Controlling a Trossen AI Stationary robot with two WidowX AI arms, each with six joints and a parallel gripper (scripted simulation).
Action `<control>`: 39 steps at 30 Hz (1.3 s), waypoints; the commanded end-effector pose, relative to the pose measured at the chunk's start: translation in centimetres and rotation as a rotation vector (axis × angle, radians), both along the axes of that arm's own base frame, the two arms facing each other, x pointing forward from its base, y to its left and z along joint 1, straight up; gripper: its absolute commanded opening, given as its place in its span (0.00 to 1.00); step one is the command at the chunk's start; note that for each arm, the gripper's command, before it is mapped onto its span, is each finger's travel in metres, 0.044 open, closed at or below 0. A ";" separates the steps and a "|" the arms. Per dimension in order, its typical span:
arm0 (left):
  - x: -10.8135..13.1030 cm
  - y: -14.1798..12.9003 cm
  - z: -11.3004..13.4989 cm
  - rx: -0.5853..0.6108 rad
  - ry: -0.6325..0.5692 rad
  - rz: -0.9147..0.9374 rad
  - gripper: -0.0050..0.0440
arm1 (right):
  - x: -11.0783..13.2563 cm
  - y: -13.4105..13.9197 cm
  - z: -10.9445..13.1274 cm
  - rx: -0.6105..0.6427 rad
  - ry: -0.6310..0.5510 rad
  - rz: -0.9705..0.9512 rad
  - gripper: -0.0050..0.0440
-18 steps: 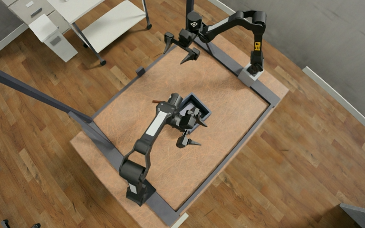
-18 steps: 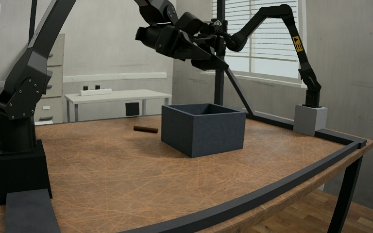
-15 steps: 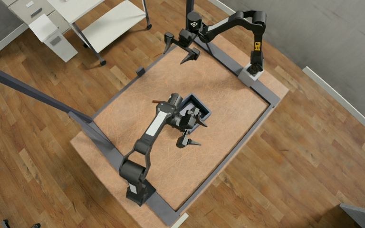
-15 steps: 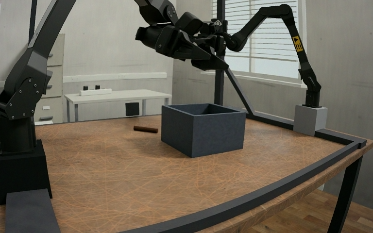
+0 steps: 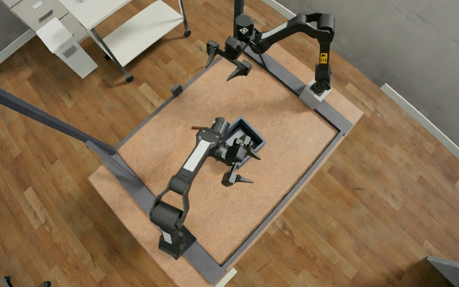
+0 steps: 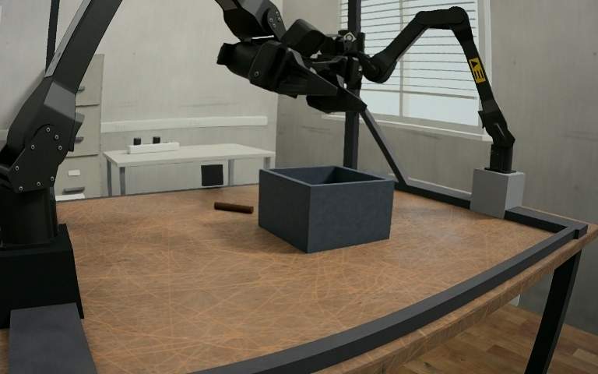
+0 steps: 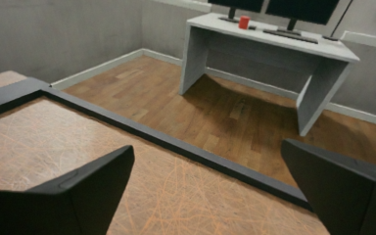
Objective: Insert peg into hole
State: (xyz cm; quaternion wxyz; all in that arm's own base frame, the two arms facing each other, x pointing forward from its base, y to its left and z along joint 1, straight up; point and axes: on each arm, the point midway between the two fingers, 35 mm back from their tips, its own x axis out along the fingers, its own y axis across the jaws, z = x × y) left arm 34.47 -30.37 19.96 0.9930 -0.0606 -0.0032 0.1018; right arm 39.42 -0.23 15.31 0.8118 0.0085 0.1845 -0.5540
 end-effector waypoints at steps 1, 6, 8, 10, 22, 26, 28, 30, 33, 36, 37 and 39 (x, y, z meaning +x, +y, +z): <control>0.0 0.1 1.2 -0.026 -0.016 0.000 1.00 | 0.1 0.0 0.9 0.010 -0.027 0.000 1.00; 1.4 0.1 2.1 0.007 0.003 -0.038 1.00 | 0.1 0.0 0.9 0.010 -0.027 0.000 1.00; 2.9 0.1 2.0 0.063 0.048 -0.083 1.00 | 0.1 0.0 0.9 0.010 -0.027 0.000 1.00; 4.3 0.2 2.4 0.080 0.069 -0.130 1.00 | 0.1 0.0 0.9 0.010 -0.027 0.000 1.00; 8.5 1.7 1.9 0.183 0.240 -0.296 1.00 | 0.1 0.0 0.9 0.010 -0.027 0.000 1.00; 9.3 2.6 1.3 0.215 0.328 -0.354 1.00 | -0.2 0.3 1.2 0.012 -0.026 0.014 1.00; 9.6 3.0 0.4 0.233 0.383 -0.380 1.00 | -0.2 0.8 1.2 0.015 -0.022 0.032 1.00; 9.7 3.5 -0.4 0.251 0.438 -0.406 1.00 | -0.3 1.6 1.1 0.023 -0.016 0.055 1.00; 9.8 3.8 -0.6 0.256 0.463 -0.418 1.00 | -0.4 2.1 0.9 0.033 -0.014 0.067 1.00; 9.5 5.2 -1.0 0.261 0.564 -0.472 1.00 | -0.3 4.2 -1.7 0.103 0.061 0.123 1.00; 9.5 5.5 -1.1 0.257 0.591 -0.490 1.00 | -0.2 4.9 -2.9 0.120 0.109 0.147 1.00; 9.3 6.3 -1.2 0.247 0.642 -0.523 1.00 | -0.1 6.2 -4.0 0.162 0.181 0.202 1.00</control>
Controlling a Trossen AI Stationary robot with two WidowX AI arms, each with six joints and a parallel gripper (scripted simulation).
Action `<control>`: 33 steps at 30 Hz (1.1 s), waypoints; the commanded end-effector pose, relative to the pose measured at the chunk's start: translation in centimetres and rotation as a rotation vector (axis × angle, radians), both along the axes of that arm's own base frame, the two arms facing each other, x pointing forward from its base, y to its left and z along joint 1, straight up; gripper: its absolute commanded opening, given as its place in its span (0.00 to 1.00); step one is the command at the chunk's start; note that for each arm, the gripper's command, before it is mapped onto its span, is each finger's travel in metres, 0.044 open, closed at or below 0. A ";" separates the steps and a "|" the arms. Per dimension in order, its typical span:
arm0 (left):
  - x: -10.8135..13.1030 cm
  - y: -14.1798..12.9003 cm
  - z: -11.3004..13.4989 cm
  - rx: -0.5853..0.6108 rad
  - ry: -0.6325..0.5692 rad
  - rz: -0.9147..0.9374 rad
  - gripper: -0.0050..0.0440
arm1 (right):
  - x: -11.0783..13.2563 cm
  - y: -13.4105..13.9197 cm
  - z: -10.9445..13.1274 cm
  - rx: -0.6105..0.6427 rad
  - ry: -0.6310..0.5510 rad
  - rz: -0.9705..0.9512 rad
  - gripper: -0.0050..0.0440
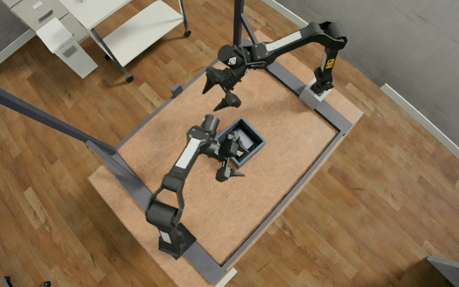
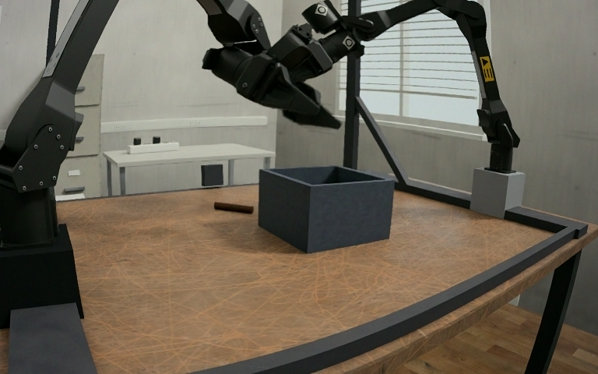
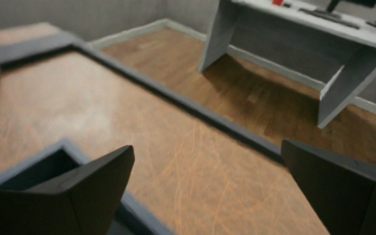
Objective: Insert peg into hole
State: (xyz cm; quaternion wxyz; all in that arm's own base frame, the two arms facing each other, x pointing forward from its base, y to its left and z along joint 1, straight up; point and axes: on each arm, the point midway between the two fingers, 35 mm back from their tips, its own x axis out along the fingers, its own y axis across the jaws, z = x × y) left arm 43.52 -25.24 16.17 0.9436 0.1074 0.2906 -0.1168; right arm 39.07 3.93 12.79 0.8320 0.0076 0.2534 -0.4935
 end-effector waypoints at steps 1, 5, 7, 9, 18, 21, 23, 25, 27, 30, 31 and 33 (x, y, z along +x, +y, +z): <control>0.2 1.5 2.1 -0.031 0.081 -0.046 1.00 | 0.5 2.9 -1.7 0.088 0.100 0.112 1.00; -0.5 2.8 1.2 -0.036 0.202 -0.077 1.00 | 1.2 6.7 -1.1 0.189 0.157 0.267 1.00; -1.1 3.5 0.9 -0.039 0.261 -0.086 1.00 | 1.3 8.5 -1.3 0.226 0.198 0.349 1.00; -1.5 4.6 0.6 -0.038 0.317 -0.079 1.00 | 1.5 10.2 -1.4 0.256 0.241 0.427 1.00; -2.8 10.1 0.5 -0.048 0.501 0.026 1.00 | 1.6 15.4 -3.9 0.336 0.495 0.759 1.00; -2.3 12.0 -0.3 -0.030 0.545 0.061 1.00 | 1.6 17.2 -4.2 0.361 0.566 0.894 1.00; -1.9 13.2 -0.7 -0.016 0.560 0.082 1.00 | 1.4 18.4 -4.3 0.374 0.611 0.990 1.00; -1.5 14.3 -1.1 -0.001 0.572 0.101 1.00 | 1.3 19.6 -4.4 0.384 0.650 1.089 1.00; -1.4 14.7 -1.2 0.006 0.577 0.108 1.00 | 1.3 20.2 -4.4 0.389 0.666 1.138 1.00; -1.2 15.4 -1.5 0.014 0.585 0.118 1.00 | 1.1 21.2 -4.4 0.395 0.694 1.229 1.00; -1.1 15.5 -1.5 0.016 0.587 0.120 1.00 | 1.0 21.7 -4.4 0.397 0.705 1.270 1.00; -1.1 15.7 -1.6 0.017 0.589 0.122 1.00 | 0.9 22.5 -4.4 0.400 0.721 1.339 1.00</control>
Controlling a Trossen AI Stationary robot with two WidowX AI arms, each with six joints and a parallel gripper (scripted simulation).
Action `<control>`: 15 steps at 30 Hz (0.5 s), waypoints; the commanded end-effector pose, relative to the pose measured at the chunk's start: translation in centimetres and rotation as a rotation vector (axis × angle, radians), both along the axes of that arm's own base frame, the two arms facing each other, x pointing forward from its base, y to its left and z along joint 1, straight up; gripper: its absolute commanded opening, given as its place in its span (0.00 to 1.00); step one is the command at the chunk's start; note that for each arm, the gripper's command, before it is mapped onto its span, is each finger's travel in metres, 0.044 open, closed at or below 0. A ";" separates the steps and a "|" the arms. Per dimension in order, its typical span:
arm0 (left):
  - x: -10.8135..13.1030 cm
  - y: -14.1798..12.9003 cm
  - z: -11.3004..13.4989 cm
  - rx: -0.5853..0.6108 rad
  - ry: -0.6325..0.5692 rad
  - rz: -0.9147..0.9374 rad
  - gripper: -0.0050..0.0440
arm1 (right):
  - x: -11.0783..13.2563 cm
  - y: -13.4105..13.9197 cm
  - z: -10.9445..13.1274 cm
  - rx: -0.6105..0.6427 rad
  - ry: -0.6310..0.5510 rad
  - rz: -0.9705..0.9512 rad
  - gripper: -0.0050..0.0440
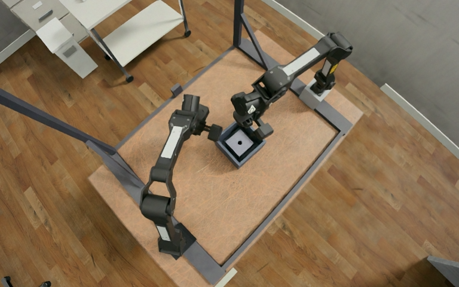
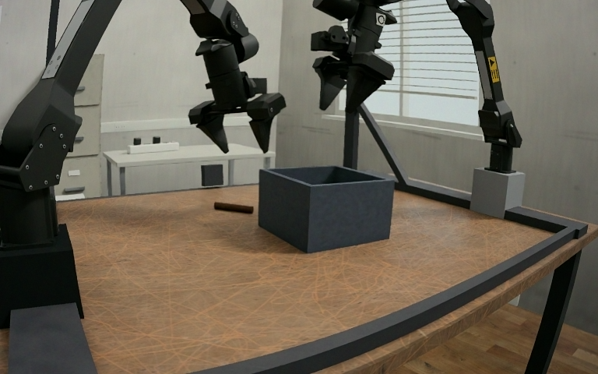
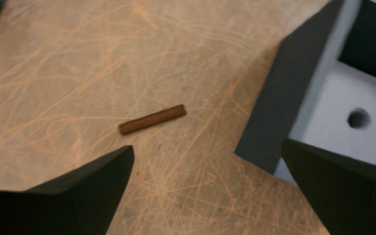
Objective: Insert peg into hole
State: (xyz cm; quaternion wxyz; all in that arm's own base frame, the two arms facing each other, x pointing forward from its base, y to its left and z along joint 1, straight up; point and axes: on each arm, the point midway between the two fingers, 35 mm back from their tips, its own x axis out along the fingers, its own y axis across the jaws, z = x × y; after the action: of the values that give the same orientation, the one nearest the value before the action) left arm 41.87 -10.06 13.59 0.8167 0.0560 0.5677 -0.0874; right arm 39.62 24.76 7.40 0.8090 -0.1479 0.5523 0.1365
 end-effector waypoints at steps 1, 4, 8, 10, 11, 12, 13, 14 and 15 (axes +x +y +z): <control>0.6 0.5 1.0 0.008 -0.022 0.004 1.00 | 0.3 2.1 1.0 0.063 0.014 0.155 1.00; 0.5 0.4 1.2 0.007 -0.027 0.002 1.00 | 0.2 2.8 1.1 0.083 0.022 0.217 1.00; 0.4 0.4 1.0 0.007 -0.022 0.002 1.00 | 0.1 3.1 1.2 0.090 0.025 0.239 1.00; 0.3 0.4 1.2 0.002 -0.025 0.003 1.00 | 0.1 3.1 1.2 0.090 0.025 0.239 1.00; 0.3 0.4 1.2 0.002 -0.025 0.003 1.00 | 0.1 3.1 1.2 0.090 0.025 0.239 1.00; 0.3 0.4 1.2 0.002 -0.025 0.003 1.00 | 0.1 3.1 1.2 0.090 0.025 0.239 1.00; 0.3 0.4 1.2 0.002 -0.025 0.003 1.00 | 0.1 3.1 1.9 0.097 0.010 0.240 1.00; 0.3 0.4 1.2 0.002 -0.025 0.003 1.00 | 0.1 3.1 1.9 0.098 0.010 0.240 1.00; 0.3 0.4 1.2 0.002 -0.025 0.003 1.00 | -0.1 2.9 1.5 0.090 0.019 0.234 1.00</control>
State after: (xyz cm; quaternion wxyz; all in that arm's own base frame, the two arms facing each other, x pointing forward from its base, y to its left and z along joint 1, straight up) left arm 41.99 -9.68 13.61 0.8156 0.0572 0.5696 -0.0843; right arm 39.28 27.45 7.46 0.7793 -0.1775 0.5455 0.2524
